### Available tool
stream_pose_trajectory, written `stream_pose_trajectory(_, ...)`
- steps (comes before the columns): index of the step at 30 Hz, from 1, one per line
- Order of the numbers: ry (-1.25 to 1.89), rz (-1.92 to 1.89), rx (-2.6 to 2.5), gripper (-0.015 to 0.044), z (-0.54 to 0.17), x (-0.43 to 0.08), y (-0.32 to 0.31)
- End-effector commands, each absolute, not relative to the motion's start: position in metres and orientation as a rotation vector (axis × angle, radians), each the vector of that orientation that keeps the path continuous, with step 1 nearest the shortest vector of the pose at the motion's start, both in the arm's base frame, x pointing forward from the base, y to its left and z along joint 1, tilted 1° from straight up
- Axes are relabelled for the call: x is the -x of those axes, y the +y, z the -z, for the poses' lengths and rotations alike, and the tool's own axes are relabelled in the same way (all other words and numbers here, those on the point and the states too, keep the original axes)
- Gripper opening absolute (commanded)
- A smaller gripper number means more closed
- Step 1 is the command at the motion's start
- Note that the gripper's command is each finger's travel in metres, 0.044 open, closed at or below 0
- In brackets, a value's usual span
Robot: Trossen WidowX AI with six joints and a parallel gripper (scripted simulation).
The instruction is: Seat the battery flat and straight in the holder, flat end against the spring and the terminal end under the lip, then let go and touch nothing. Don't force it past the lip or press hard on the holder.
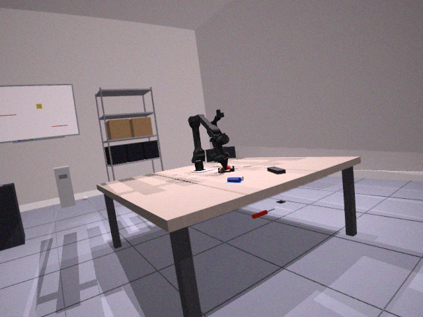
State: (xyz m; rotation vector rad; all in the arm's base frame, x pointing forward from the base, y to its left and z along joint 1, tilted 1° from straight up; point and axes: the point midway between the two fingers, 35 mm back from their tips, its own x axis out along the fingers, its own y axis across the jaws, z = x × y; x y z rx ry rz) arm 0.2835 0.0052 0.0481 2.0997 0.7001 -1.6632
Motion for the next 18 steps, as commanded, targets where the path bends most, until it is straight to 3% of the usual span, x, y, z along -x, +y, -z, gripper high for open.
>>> stream_pose_trajectory(1, 0.686, 1.721, -2.053, 0.0076, -0.0439, -0.2816, 0.0047)
stream_pose_trajectory(18, 0.652, 1.822, -1.925, 0.0076, -0.0427, -0.2852, 0.0076)
